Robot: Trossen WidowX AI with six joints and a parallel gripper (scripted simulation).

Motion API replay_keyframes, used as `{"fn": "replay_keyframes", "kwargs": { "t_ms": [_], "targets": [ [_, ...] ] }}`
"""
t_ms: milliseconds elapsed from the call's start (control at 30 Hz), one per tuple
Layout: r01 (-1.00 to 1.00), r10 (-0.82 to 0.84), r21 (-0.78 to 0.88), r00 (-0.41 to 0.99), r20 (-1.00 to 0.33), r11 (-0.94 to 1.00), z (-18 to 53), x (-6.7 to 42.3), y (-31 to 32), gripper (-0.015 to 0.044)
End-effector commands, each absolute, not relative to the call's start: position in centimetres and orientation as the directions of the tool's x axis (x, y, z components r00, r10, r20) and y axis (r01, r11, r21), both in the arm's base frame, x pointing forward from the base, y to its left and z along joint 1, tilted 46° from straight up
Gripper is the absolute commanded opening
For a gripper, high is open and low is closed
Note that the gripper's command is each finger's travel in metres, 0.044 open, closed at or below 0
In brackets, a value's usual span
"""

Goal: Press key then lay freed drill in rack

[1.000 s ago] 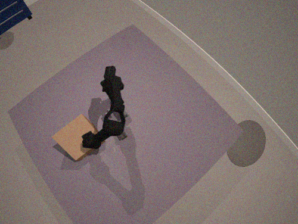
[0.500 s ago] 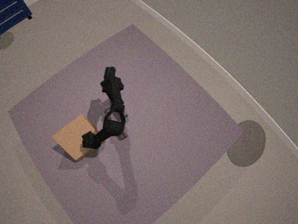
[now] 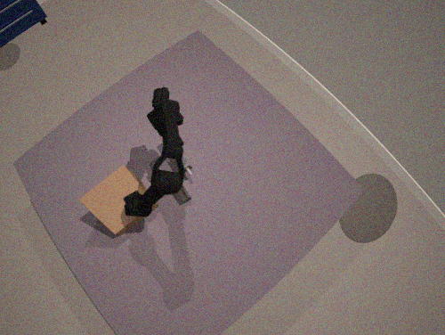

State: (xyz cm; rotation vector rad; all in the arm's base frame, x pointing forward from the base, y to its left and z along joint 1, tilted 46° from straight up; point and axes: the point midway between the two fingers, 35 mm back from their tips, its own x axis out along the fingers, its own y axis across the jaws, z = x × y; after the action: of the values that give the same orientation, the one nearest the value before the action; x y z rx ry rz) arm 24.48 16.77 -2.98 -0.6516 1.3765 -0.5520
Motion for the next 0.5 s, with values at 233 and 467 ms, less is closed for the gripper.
{"fn": "replay_keyframes", "kwargs": {
  "t_ms": [233,467],
  "targets": [
    [-0.294,-0.680,-0.682,0.127,-0.722,0.669,-1.5,26.0,14.6,0.0440],
    [-0.708,-0.669,-0.538,0.124,-0.733,0.457,-0.1,27.2,8.6,0.0440]
  ]
}}
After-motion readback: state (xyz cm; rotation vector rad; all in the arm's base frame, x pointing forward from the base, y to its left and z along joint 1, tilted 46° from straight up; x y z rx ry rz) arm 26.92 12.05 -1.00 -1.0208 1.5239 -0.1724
